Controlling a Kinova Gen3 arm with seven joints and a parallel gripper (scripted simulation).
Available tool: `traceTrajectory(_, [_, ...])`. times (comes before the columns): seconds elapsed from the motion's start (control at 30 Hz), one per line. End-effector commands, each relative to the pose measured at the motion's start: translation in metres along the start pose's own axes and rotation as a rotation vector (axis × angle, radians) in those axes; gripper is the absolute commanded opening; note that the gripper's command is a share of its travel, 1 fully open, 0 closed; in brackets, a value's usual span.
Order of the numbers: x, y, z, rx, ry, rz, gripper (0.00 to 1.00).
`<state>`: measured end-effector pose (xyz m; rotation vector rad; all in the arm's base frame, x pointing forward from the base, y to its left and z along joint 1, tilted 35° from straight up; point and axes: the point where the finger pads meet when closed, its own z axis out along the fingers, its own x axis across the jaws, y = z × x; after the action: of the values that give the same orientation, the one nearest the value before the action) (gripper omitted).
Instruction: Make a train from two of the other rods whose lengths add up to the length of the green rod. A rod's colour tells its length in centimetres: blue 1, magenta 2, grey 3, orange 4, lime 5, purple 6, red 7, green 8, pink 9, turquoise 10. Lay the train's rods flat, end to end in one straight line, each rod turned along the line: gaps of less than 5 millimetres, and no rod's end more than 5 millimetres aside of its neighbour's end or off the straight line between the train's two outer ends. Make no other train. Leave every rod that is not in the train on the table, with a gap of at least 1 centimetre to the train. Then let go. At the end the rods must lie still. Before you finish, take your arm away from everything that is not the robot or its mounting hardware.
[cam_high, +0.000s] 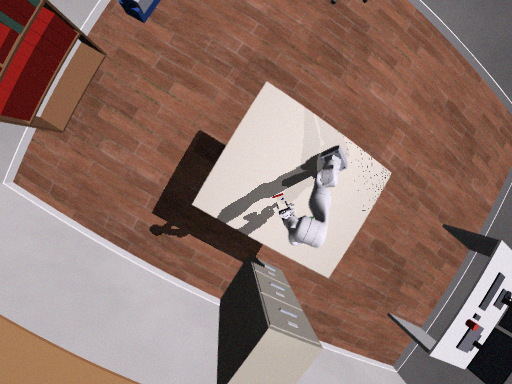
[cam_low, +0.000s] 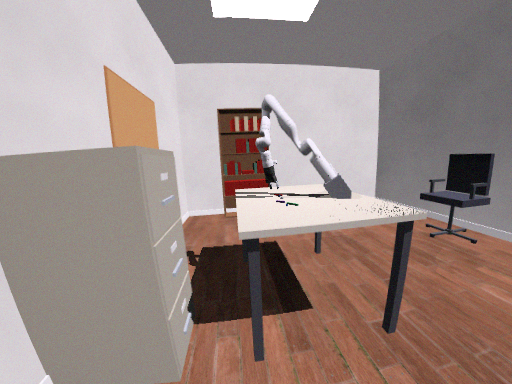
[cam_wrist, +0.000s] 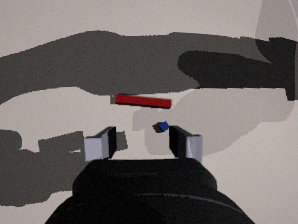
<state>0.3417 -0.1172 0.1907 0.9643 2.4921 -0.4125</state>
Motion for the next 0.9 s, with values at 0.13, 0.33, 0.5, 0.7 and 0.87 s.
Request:
traceTrajectory(0.13, [-0.0006, 0.0003, -0.0004, -0.011, -0.002, 0.036, 1.00])
traceTrajectory(0.33, [-0.0012, 0.0004, -0.0003, -0.019, -0.004, 0.071, 1.00])
traceTrajectory(0.5, [-0.0018, 0.0005, -0.0003, -0.028, -0.005, 0.104, 1.00])
traceTrajectory(0.7, [-0.0024, 0.0007, -0.0002, -0.036, -0.006, 0.138, 1.00])
traceTrajectory(0.87, [-0.0024, 0.0007, -0.0002, -0.036, -0.006, 0.138, 1.00])
